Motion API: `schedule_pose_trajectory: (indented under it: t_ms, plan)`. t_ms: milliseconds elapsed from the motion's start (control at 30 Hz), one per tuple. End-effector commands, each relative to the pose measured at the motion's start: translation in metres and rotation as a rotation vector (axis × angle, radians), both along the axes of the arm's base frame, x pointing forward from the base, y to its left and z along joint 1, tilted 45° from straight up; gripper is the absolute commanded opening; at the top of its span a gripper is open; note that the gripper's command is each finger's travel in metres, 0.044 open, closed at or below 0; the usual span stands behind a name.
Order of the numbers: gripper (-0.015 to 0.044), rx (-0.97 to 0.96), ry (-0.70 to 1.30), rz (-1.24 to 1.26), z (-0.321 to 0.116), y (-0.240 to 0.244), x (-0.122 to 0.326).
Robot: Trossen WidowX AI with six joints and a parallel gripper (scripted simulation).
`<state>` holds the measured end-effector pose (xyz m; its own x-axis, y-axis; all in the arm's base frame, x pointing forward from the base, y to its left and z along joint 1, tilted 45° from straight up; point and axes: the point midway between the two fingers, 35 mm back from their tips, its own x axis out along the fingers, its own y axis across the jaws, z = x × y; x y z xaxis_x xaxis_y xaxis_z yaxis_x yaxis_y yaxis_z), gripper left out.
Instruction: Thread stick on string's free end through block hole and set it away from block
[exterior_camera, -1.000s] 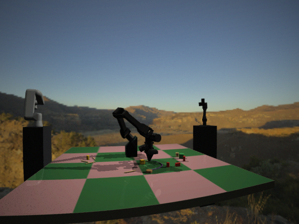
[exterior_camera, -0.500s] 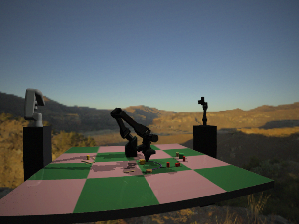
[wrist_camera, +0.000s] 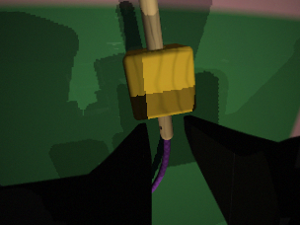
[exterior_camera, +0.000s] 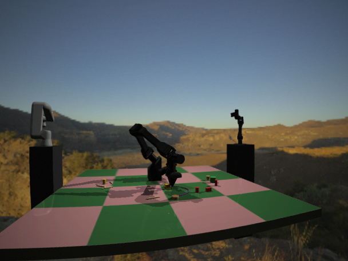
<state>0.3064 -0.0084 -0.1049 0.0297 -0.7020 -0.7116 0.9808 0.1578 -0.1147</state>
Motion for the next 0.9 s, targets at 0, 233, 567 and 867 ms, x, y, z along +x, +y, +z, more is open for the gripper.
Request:
schedule_pose_trajectory:
  t_ms: [0,233,567,867]
  plan:
    - [0.0125,0.002,0.000,0.000,0.006,0.008,0.001]
    - [0.0125,0.004,0.000,0.000,0.057,0.057,-0.002]
    - [0.0125,-0.008,0.223,0.249,0.058,0.052,0.002]
    - [0.0125,-0.040,0.827,0.856,0.069,0.041,0.005]
